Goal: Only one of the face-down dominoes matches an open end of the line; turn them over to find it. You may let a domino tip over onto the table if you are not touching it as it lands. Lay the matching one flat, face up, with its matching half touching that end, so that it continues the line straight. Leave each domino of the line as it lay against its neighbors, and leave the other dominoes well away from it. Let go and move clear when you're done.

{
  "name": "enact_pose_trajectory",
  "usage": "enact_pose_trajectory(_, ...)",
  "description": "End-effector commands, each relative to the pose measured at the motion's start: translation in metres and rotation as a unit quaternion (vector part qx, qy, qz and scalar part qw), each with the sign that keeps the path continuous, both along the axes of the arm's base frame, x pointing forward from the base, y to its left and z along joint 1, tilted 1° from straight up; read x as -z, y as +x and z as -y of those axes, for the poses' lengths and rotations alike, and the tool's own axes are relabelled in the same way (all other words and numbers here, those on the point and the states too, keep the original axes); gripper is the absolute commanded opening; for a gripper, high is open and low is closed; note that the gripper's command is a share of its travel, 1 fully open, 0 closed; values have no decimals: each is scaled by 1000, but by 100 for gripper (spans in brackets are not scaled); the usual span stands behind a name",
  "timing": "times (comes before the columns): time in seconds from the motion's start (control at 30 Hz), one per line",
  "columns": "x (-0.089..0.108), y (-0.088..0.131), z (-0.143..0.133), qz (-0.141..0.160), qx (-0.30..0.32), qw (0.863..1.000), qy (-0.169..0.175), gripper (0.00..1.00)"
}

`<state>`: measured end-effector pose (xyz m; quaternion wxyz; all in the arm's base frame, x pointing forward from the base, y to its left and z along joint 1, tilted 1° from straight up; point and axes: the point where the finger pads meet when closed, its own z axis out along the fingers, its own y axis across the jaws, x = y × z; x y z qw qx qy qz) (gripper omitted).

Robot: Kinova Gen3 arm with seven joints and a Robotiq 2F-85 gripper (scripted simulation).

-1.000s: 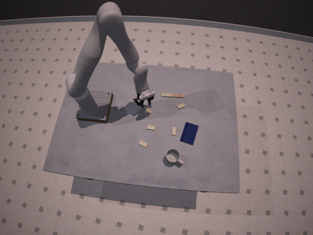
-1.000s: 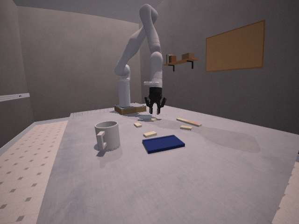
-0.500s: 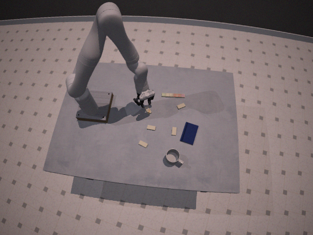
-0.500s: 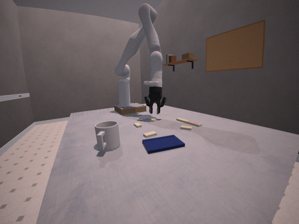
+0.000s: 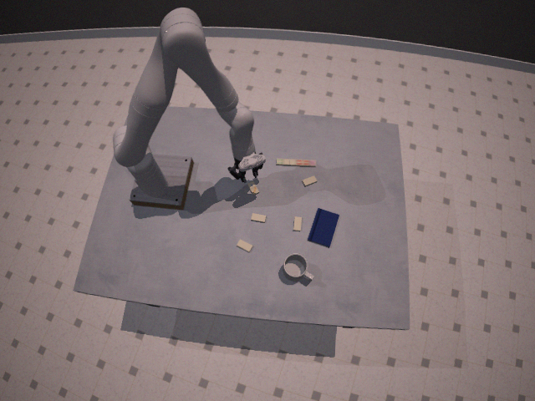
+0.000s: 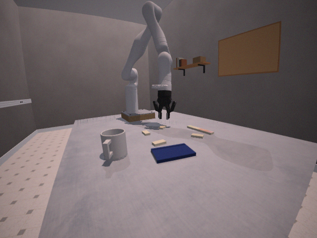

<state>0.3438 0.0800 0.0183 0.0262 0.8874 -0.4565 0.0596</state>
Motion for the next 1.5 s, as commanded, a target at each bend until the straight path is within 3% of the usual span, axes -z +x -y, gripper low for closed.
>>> enact_pose_trajectory(0.0, -4, 0, 0, -5, 0, 1000, 8, 47)
enact_pose_trajectory(0.77, -27, 0, 0, -33, 0, 998, 47, 47)
enact_pose_trajectory(1.47, -29, 0, 0, -37, 0, 998, 52, 47)
